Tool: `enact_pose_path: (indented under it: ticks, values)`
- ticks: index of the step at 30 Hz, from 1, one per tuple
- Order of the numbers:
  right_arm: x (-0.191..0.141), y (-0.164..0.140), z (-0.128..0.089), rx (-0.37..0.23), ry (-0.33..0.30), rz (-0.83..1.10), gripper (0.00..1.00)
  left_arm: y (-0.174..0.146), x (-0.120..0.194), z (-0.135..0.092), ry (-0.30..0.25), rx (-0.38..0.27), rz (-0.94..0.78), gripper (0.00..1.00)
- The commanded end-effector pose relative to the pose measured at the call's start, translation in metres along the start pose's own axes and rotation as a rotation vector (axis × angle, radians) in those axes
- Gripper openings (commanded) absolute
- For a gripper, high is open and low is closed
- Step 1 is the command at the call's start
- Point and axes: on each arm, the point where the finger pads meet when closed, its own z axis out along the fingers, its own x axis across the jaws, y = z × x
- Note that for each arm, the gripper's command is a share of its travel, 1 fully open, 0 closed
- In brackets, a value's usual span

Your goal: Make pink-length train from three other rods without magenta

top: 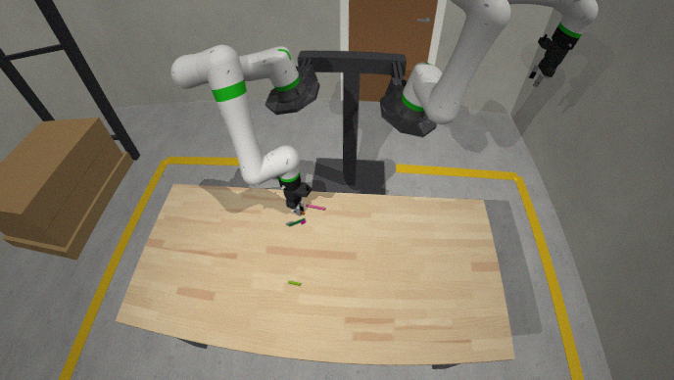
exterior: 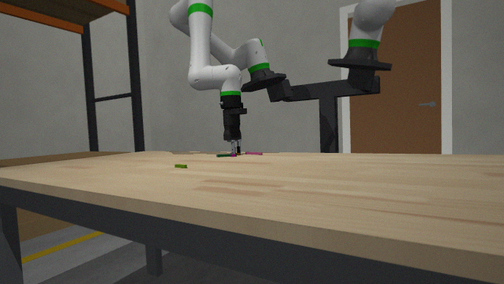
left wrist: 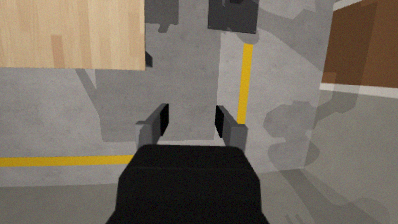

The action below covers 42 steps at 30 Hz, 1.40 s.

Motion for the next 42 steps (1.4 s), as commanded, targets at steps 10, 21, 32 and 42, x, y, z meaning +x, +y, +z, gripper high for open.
enact_pose_path:
  ticks: [10, 21, 32, 42]
  values:
    - [0.0006, -0.0003, -0.0004, 0.000, 0.001, 0.000, 0.54, 0.0002, -0.0001, -0.0009, 0.000, -0.002, 0.000, 1.00]
    - [0.0006, -0.0003, -0.0004, 0.000, 0.001, 0.000, 0.24, 0.0002, -0.0001, -0.0009, 0.000, -0.002, 0.000, 1.00]
    - [0.0006, -0.0003, -0.0004, 0.000, 0.001, 0.000, 0.24, 0.0002, -0.0001, -0.0009, 0.000, -0.002, 0.000, 1.00]
    - [0.0006, -0.0003, -0.0004, 0.000, 0.001, 0.000, 0.24, 0.0002, -0.0001, -0.0009, 0.000, -0.002, 0.000, 1.00]
